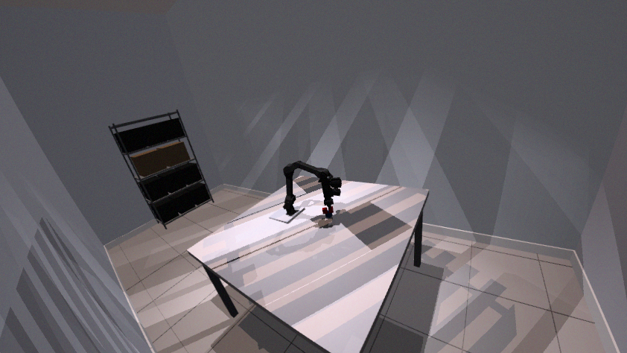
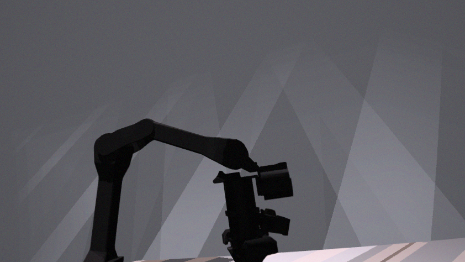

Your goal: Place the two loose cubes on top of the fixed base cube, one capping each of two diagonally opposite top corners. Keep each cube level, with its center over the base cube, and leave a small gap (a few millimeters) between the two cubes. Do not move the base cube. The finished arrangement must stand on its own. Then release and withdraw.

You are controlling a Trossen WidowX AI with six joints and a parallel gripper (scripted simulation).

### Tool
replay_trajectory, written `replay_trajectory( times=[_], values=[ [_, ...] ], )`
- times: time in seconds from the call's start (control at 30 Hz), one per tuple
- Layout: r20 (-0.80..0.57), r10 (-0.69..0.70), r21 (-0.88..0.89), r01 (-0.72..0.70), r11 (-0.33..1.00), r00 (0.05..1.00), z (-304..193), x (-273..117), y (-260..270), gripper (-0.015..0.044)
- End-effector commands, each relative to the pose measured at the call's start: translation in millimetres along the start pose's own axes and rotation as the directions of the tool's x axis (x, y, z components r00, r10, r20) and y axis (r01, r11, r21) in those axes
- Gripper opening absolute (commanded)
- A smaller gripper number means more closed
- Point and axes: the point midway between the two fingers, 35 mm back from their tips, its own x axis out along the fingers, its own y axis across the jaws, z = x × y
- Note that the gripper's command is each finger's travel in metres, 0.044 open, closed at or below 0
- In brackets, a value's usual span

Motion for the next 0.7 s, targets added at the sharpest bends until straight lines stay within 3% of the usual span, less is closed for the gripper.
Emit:
replay_trajectory(
  times=[0.0,0.67],
  values=[
    [0.006,-0.002,0.0,0.002,1.0,1.0,1.2,-8.0,-0.4,0.0205],
    [0.006,-0.002,0.0,0.002,1.0,1.0,1.0,-34.2,-0.3,0.0205]
  ],
)
